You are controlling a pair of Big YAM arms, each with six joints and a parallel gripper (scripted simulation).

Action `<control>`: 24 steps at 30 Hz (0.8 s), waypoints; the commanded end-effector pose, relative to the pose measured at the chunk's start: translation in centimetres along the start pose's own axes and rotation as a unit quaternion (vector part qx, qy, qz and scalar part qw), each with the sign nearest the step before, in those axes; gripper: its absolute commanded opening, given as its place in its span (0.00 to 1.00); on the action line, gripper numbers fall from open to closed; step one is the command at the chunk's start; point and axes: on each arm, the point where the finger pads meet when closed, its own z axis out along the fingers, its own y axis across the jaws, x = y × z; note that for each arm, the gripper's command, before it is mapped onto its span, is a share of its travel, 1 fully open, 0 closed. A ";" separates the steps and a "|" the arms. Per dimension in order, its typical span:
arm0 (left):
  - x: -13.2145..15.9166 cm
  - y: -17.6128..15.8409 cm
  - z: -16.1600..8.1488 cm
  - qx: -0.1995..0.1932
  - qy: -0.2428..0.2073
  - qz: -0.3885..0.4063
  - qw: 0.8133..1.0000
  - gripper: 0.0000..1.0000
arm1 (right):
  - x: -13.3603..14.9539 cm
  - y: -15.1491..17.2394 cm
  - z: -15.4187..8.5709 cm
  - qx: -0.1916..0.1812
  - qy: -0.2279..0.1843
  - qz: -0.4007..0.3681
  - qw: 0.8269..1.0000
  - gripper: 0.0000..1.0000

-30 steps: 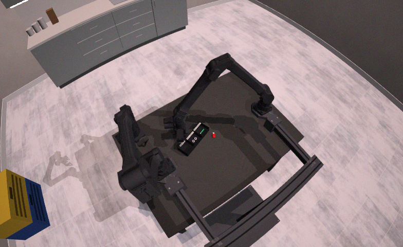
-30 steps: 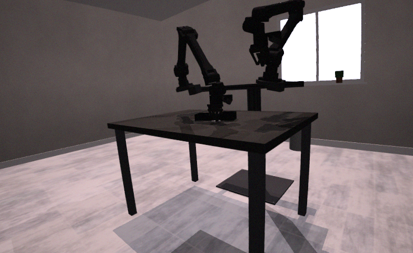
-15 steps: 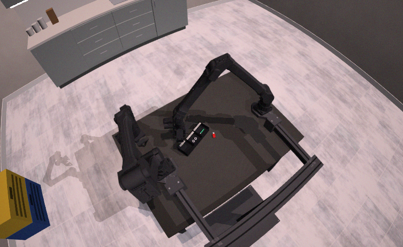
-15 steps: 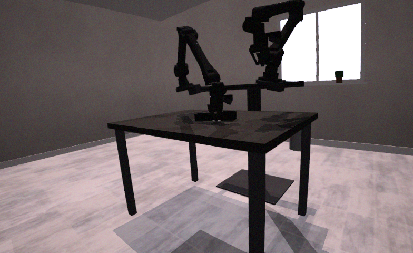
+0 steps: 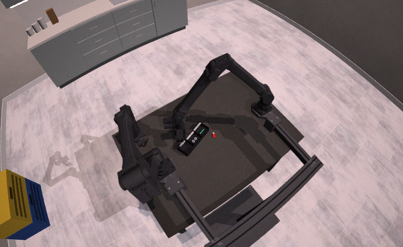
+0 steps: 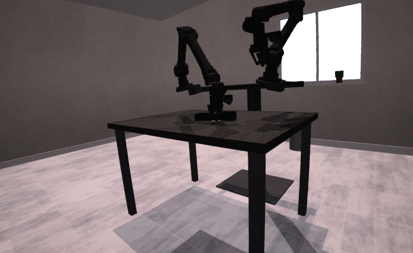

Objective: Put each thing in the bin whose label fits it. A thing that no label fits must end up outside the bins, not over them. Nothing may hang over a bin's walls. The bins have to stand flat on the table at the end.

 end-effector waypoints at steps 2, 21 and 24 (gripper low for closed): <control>-0.1 -0.3 -0.1 0.008 0.003 0.001 1.000 1.00 | 0.1 1.0 1.3 -0.011 0.002 -0.004 1.000 0.20; -0.1 -0.3 -0.1 0.008 0.003 0.001 1.000 1.00 | -0.4 -0.2 -4.0 0.006 0.001 0.000 1.000 0.20; -0.1 -0.3 -0.1 0.008 0.003 0.001 1.000 1.00 | 0.0 -0.2 -4.9 0.005 0.000 0.004 1.000 0.20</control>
